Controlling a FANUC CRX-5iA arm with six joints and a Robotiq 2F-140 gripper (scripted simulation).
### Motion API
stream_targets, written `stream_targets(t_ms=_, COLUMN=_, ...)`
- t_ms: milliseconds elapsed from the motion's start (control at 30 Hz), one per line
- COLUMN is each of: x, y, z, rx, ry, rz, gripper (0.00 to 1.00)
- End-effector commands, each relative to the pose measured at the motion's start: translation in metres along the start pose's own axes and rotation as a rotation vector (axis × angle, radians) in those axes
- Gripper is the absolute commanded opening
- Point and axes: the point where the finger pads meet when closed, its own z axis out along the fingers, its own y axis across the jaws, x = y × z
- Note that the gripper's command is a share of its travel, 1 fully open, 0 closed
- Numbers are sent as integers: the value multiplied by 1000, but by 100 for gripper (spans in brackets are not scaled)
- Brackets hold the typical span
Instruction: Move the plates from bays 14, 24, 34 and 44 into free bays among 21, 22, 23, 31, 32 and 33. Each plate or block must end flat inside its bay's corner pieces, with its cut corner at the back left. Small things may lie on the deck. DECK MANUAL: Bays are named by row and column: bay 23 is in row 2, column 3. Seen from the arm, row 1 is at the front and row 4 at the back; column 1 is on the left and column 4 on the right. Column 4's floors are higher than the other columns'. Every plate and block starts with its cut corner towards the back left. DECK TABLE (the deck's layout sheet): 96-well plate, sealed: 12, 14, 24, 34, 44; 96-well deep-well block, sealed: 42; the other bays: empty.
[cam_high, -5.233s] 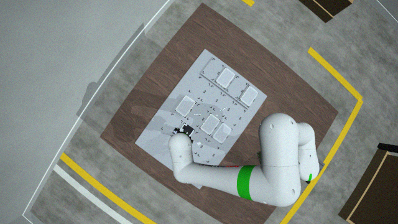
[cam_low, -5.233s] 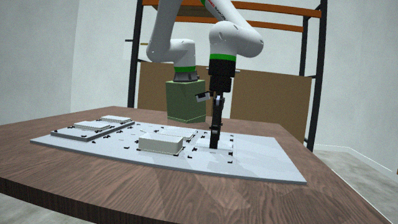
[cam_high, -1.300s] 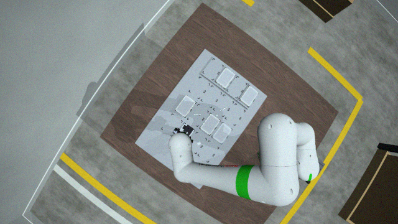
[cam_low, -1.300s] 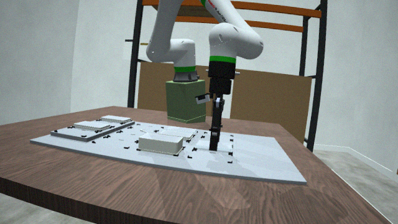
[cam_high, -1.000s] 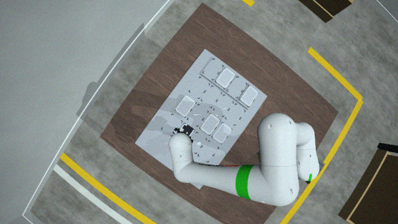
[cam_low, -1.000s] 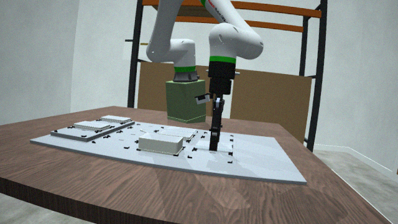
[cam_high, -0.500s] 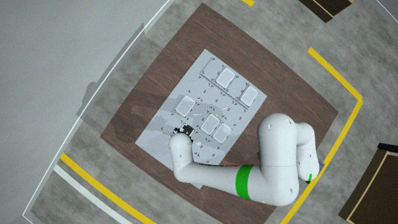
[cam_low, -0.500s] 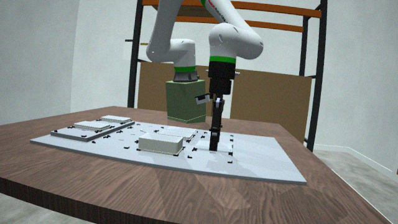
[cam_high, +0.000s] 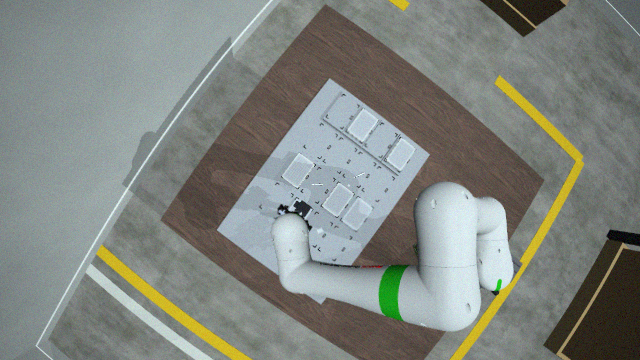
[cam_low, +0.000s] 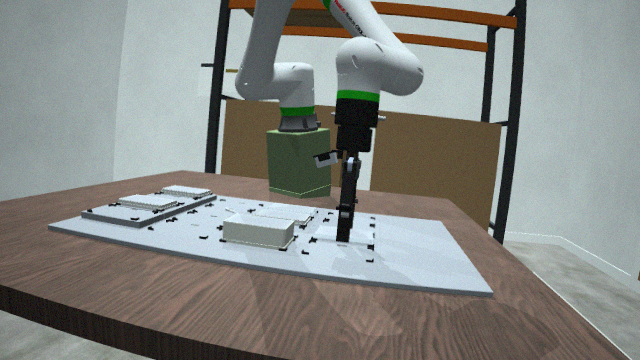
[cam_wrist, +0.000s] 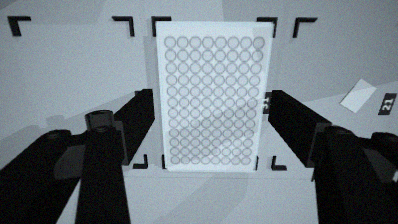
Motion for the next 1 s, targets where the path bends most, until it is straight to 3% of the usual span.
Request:
stream_targets(t_ms=0, x=0, y=-1, z=-1, rx=2, ry=-1, rz=0, gripper=70)
stream_targets(t_ms=433, x=0, y=-1, z=-1, rx=2, ry=-1, rz=0, gripper=70)
stream_targets(t_ms=967, x=0, y=-1, z=-20, rx=2, ry=-1, rz=0, gripper=70)
